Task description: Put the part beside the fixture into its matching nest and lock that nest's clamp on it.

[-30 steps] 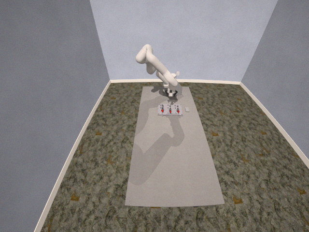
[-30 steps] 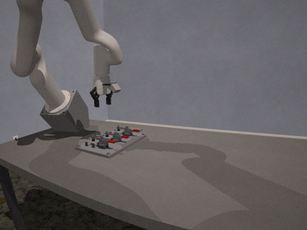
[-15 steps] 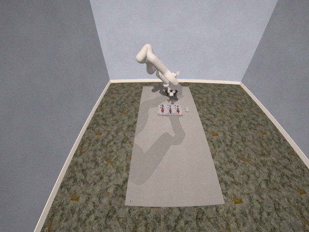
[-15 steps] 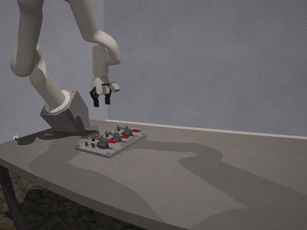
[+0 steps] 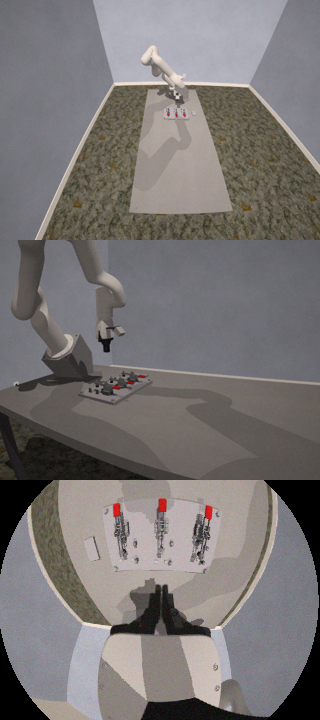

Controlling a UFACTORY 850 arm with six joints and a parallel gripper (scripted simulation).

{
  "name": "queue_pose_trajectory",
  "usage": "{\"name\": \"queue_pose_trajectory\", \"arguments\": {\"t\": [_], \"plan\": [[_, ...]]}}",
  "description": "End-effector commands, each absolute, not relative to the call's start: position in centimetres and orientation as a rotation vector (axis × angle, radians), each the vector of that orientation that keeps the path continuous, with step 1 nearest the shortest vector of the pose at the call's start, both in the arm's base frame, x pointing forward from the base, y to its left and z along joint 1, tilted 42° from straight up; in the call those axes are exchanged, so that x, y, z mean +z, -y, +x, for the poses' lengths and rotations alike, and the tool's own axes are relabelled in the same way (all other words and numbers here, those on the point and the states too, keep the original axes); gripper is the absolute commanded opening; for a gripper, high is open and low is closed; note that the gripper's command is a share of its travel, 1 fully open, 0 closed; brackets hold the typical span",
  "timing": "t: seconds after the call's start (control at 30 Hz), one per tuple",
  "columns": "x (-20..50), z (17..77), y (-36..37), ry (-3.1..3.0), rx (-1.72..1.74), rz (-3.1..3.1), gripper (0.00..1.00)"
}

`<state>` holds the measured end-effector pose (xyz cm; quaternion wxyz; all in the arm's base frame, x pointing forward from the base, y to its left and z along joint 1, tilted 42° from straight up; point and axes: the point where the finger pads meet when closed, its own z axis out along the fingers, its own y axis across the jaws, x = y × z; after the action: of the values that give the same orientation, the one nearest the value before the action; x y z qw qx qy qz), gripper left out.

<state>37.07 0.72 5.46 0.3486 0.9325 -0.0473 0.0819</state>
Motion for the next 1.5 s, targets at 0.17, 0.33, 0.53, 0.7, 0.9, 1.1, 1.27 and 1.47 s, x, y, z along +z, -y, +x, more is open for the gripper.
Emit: {"name": "queue_pose_trajectory", "arguments": {"t": [0.17, 0.33, 0.53, 0.7, 0.9, 1.1, 1.27, 1.47], "plan": [[5.48, 37.12, -0.77, 0.123, 0.214, 2.418, 0.00], [5.48, 37.12, -0.77, 0.123, 0.214, 2.418, 0.00], [5.48, 37.12, -0.77, 0.123, 0.214, 2.418, 0.00], [5.48, 37.12, -0.77, 0.123, 0.214, 2.418, 1.00], [5.48, 37.12, -0.77, 0.123, 0.214, 2.418, 1.00], [5.48, 37.12, -0.77, 0.123, 0.214, 2.418, 1.00], [5.48, 37.12, -0.77, 0.123, 0.214, 2.418, 1.00], [5.48, 37.12, -0.77, 0.123, 0.214, 2.418, 1.00]]}}
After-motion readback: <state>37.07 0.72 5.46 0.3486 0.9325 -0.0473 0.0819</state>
